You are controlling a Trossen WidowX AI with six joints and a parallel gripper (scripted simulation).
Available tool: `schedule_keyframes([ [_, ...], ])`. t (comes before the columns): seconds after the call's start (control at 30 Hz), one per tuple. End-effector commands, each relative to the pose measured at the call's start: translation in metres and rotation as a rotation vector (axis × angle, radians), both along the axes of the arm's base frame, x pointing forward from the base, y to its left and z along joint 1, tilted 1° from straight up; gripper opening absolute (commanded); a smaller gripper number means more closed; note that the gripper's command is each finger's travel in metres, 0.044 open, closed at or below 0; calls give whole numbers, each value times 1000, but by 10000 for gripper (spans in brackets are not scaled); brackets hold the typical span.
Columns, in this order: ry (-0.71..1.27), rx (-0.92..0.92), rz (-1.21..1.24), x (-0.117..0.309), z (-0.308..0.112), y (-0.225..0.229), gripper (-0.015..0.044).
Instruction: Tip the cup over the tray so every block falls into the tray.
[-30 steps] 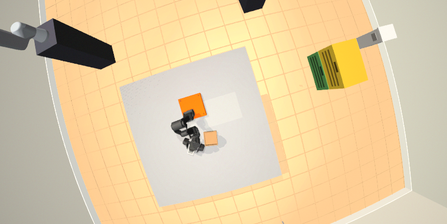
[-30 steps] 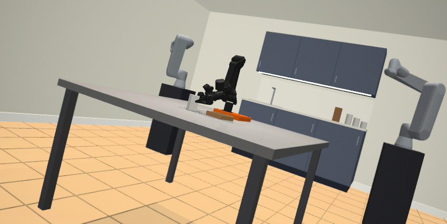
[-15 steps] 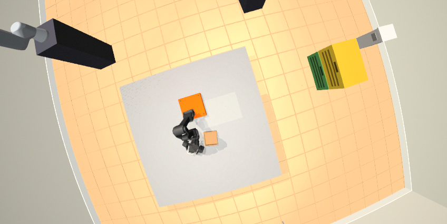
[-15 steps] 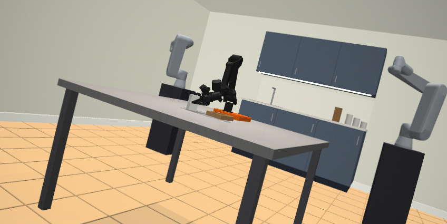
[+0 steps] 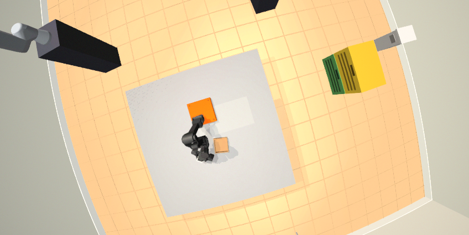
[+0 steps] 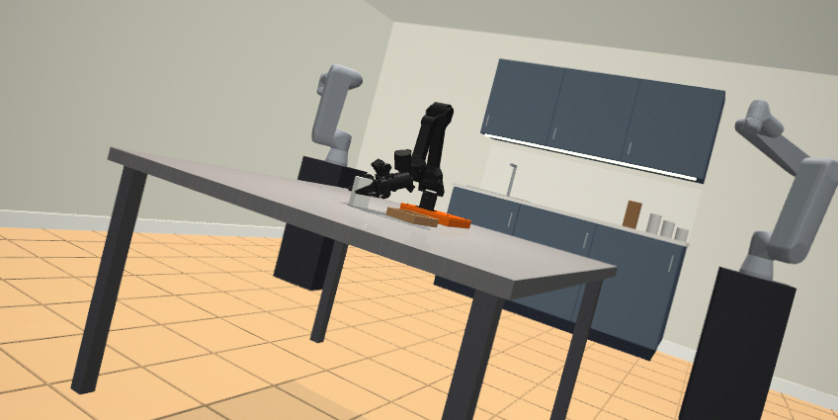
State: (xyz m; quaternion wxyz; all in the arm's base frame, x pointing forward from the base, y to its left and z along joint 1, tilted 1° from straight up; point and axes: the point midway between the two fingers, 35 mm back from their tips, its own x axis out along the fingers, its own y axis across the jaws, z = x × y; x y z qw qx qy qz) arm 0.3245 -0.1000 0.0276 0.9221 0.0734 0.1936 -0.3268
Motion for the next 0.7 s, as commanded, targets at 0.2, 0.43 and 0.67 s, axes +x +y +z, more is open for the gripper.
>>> schedule_keyframes([
  [0.2,-3,-1,4,2,1,0,306],
  [0.43,-3,-1,4,2,1,0,260],
  [0.67,-3,-1,4,2,1,0,213],
])
